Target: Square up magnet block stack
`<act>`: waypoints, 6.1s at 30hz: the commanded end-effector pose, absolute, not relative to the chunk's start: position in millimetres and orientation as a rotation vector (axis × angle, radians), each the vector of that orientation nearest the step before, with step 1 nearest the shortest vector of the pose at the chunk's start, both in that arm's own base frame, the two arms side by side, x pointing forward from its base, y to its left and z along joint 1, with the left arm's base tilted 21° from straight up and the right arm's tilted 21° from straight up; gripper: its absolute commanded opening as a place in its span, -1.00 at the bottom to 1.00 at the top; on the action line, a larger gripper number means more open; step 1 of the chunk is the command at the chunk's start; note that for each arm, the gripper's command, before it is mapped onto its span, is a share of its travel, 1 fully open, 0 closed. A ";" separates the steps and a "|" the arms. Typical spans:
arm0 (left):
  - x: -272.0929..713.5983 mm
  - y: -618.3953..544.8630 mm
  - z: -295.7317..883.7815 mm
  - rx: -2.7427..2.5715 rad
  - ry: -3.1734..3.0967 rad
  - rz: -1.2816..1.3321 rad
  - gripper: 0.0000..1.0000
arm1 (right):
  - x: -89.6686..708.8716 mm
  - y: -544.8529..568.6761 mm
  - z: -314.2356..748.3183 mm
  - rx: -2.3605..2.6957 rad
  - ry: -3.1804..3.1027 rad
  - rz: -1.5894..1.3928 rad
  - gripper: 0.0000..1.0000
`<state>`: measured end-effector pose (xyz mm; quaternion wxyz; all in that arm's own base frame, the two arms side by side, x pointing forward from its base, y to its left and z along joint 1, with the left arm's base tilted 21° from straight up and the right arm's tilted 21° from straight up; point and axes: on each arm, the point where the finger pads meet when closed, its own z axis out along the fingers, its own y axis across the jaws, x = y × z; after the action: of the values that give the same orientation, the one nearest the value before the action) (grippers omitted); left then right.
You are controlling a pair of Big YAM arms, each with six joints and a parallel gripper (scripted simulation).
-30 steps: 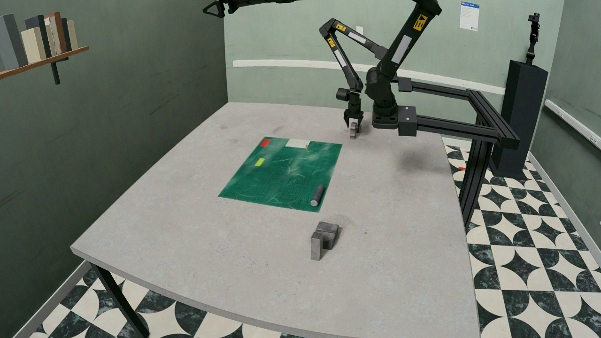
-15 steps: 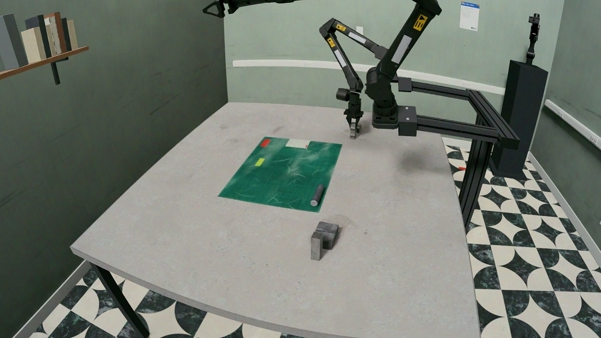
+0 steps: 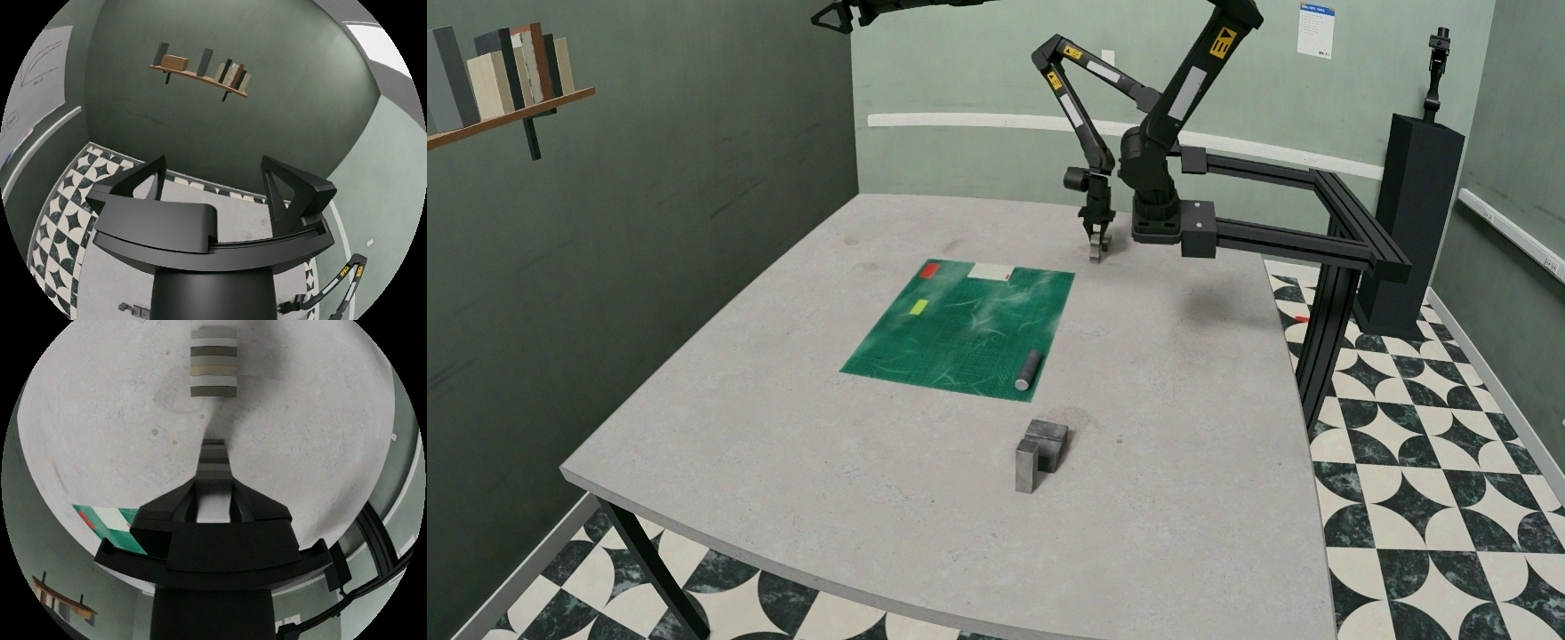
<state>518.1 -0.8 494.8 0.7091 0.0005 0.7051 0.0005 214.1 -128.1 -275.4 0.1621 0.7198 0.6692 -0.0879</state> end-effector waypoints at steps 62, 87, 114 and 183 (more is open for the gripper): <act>514.9 -9.7 519.1 0.022 1.510 -0.002 1.00 | 189.3 -113.8 -261.0 2.072 1.935 -0.278 0.20; 514.9 -9.7 519.1 0.022 1.510 -0.002 1.00 | 214.7 -121.5 -262.3 2.038 1.915 -0.243 -0.39; 514.9 -9.7 519.1 0.022 1.510 -0.002 1.00 | 213.2 -121.7 -262.7 2.043 1.915 -0.247 -0.44; 514.9 -9.7 519.1 0.022 1.510 -0.002 1.00 | 194.1 -102.2 -218.1 2.071 1.919 -0.271 0.20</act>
<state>518.1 -0.8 494.8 0.7091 0.0005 0.7051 0.0005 209.0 -113.8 -233.5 0.1624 0.7209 0.6680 -0.0883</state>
